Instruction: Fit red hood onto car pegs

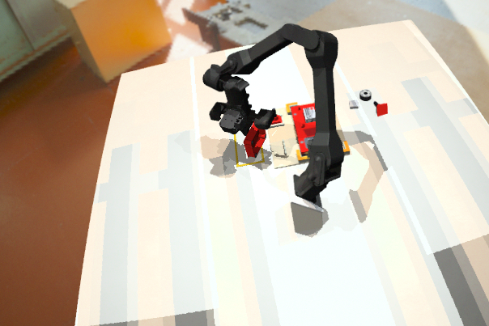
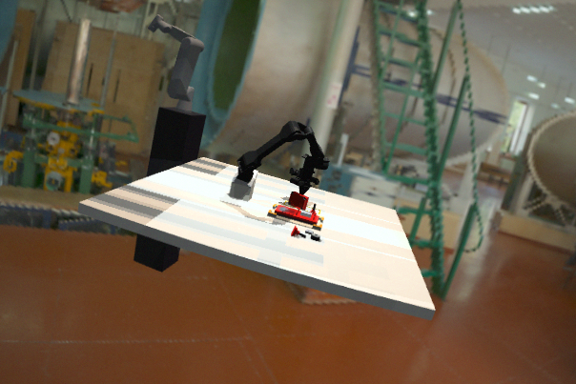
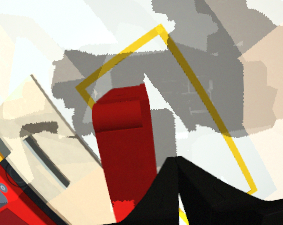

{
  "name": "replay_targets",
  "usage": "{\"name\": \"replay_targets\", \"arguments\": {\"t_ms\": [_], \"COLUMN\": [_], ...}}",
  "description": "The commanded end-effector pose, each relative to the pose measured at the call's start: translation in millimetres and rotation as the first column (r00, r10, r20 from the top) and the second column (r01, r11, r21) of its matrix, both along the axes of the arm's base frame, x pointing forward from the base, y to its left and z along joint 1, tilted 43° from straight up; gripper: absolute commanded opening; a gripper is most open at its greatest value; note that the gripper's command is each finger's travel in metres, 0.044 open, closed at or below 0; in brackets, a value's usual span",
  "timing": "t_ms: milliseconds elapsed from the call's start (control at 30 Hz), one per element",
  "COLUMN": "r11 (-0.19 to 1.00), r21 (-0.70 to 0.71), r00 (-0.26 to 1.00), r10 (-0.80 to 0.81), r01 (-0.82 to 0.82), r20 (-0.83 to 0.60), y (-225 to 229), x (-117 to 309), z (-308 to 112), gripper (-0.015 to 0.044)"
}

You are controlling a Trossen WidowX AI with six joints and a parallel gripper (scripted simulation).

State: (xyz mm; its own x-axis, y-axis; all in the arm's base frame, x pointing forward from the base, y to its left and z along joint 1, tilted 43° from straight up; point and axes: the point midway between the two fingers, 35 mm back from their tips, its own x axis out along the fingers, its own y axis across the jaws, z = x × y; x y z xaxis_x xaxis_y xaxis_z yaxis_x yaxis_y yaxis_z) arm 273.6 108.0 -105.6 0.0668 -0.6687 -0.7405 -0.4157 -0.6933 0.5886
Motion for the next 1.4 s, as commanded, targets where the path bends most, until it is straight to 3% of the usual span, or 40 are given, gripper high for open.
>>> {"name": "replay_targets", "arguments": {"t_ms": [0,1367], "r11": [1.000,1.000], "r21": [0.000,-0.002], "r00": [1.000,1.000], "r10": [0.004,0.003], "r01": [-0.003,-0.003], "r20": [0.004,0.003], "y": [-1.7,-18.1], "x": [-0.1,-10.9], "z": [2.8,15.2], "gripper": [0.0000,0.0000]}}
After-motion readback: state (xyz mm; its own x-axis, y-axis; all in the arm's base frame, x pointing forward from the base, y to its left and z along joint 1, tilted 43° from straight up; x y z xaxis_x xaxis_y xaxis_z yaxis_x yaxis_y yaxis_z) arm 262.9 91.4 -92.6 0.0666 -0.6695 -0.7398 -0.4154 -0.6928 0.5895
